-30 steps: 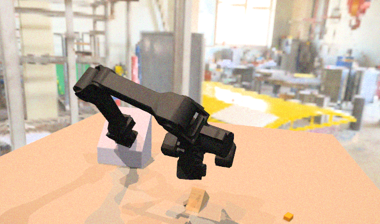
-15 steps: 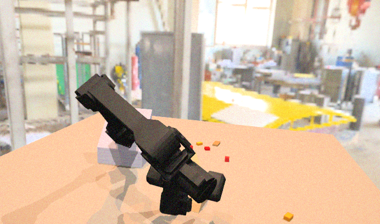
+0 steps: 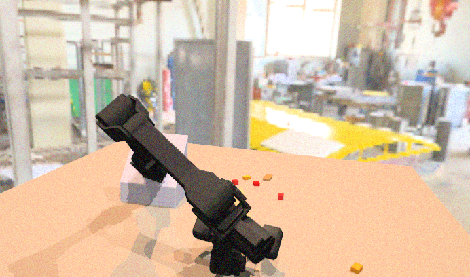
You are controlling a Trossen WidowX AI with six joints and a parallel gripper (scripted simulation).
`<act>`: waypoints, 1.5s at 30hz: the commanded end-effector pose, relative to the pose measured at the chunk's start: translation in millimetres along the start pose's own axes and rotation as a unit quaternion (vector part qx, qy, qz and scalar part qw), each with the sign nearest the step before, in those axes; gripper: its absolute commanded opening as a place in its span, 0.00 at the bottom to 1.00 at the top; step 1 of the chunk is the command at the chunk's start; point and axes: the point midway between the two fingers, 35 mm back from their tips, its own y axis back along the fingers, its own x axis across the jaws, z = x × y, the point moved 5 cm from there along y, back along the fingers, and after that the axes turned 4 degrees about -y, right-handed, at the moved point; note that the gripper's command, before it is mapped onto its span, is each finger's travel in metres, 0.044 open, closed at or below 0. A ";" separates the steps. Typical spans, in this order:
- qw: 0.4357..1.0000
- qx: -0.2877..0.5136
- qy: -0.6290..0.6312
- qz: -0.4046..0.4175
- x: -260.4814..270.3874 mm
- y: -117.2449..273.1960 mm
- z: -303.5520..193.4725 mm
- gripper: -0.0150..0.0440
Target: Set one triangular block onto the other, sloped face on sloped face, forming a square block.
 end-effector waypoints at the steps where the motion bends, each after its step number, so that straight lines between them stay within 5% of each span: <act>1: 1.000 0.001 0.000 0.003 0.4 -1.5 0.6 1.00; 11: 1.000 0.000 0.000 0.001 0.2 0.0 0.3 0.56; 19: 1.000 0.000 0.000 0.001 0.2 0.0 0.3 0.46; 24: 1.000 0.000 0.000 0.001 0.6 2.1 -1.9 0.25; 45: 1.000 0.003 -0.001 0.000 -4.6 69.4 -68.9 0.25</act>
